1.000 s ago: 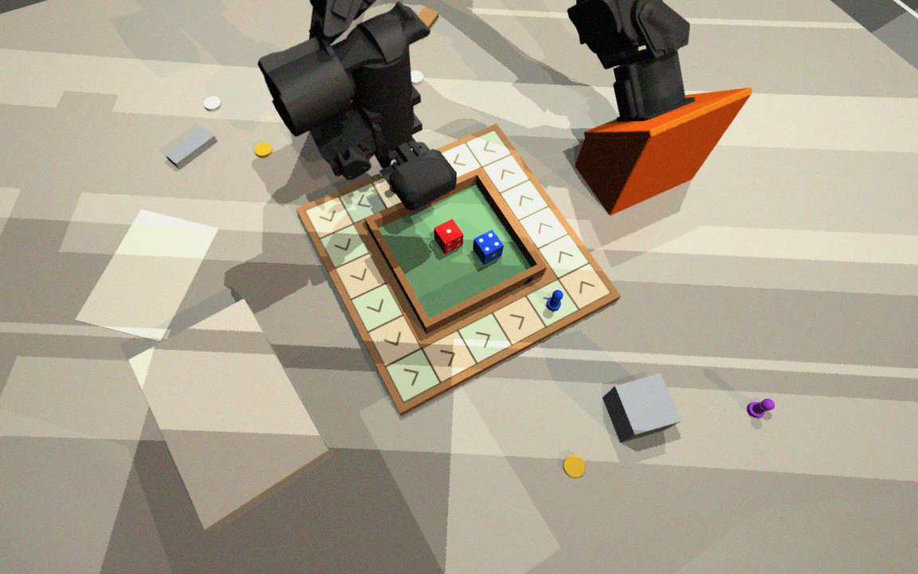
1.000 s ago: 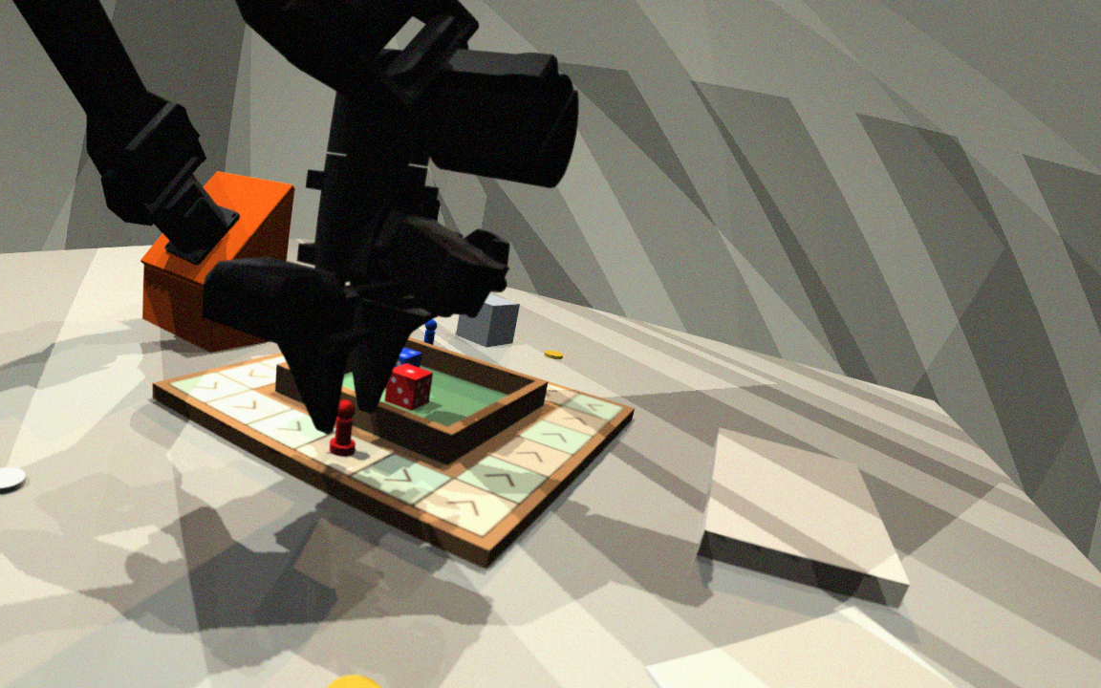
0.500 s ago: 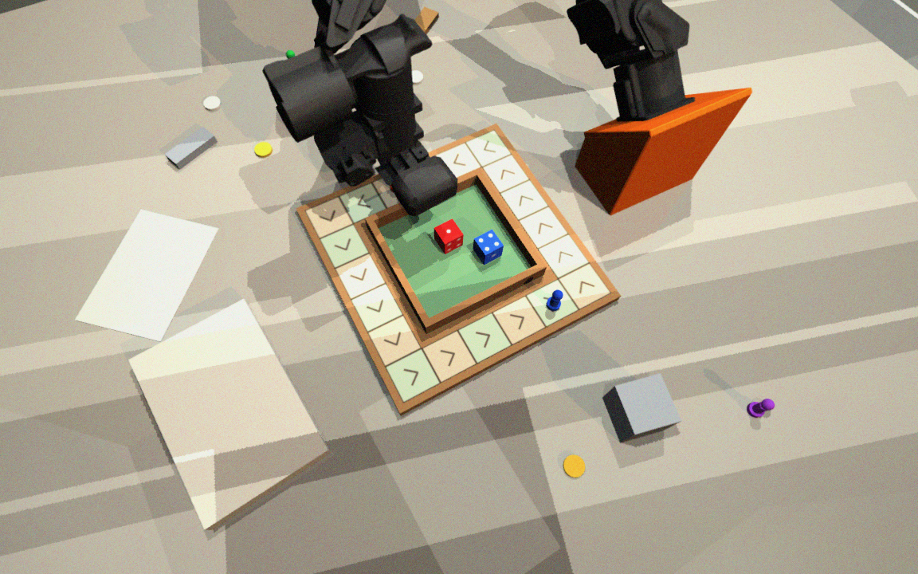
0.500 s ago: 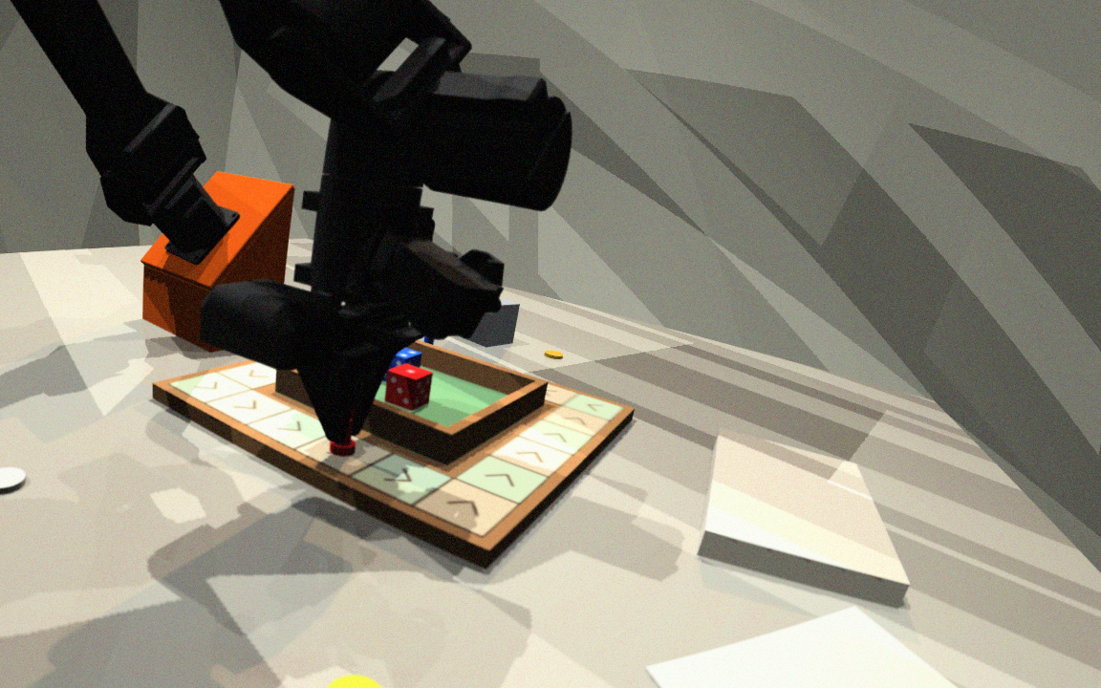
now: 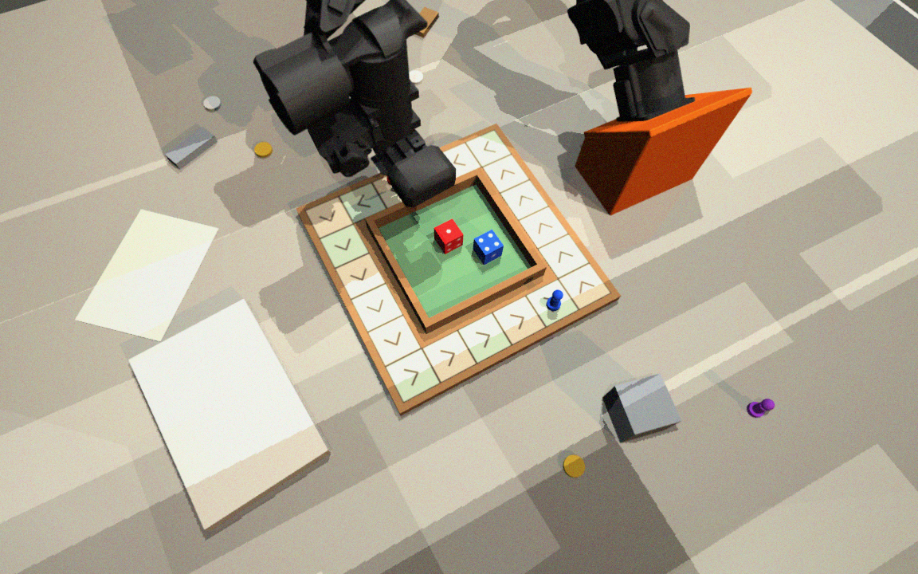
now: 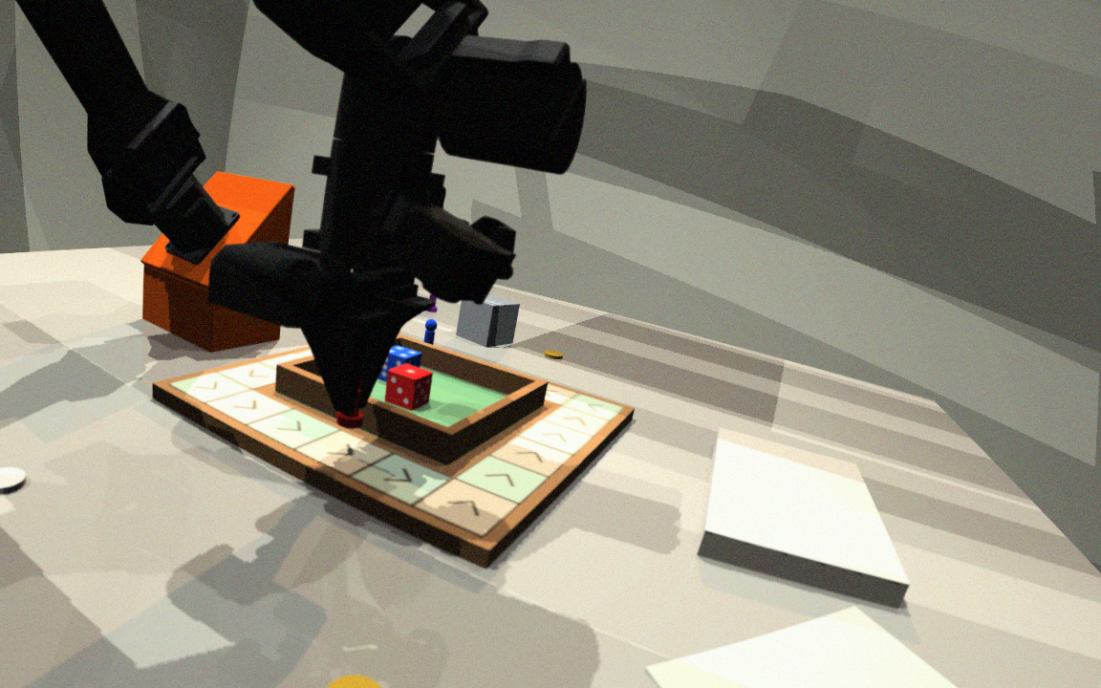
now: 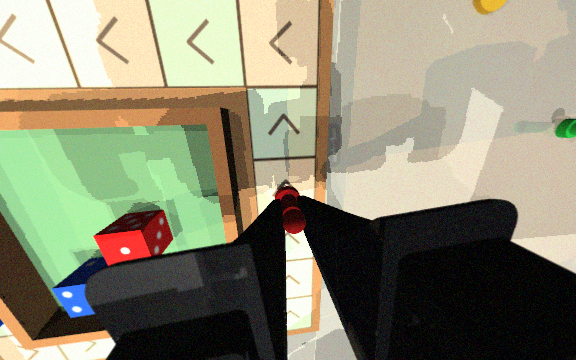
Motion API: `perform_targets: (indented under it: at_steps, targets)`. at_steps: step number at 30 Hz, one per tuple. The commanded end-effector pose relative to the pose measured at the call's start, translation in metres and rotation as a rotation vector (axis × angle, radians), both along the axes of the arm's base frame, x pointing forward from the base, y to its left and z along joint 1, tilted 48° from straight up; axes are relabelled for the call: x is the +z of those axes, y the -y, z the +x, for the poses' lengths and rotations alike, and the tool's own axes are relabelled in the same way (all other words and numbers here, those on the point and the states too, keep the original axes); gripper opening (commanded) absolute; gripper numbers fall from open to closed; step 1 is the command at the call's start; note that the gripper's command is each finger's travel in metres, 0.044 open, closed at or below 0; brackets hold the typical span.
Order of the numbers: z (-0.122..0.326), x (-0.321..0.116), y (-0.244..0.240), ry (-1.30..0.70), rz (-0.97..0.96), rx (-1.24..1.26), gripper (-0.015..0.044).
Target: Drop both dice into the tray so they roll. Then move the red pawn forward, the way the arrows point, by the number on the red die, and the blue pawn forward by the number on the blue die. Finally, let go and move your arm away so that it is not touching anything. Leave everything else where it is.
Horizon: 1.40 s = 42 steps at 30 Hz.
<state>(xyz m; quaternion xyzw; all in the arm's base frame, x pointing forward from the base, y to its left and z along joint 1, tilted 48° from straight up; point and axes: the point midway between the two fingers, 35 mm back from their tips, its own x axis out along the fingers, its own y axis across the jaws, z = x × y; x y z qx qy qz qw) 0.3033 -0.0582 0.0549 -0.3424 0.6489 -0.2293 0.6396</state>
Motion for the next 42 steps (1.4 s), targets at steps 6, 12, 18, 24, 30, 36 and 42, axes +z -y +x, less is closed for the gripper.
perform_targets:
  at_steps: [6,12,18,24,30,36,42]
  targets:
    - [0.001,0.035,-0.04,0.004,0.011,0.002,0.0]
    - [-0.005,0.062,-0.066,0.003,0.005,0.0,0.0]
    - [-0.008,0.074,-0.076,0.004,0.0,-0.001,0.0]
    - [0.011,0.053,-0.058,-0.002,0.002,-0.001,0.0]
    - [0.037,0.026,-0.032,0.005,0.0,-0.001,0.0]
    - [0.042,0.02,-0.024,0.008,-0.002,-0.001,0.0]
    - [0.044,0.005,-0.009,0.008,-0.002,-0.001,0.0]
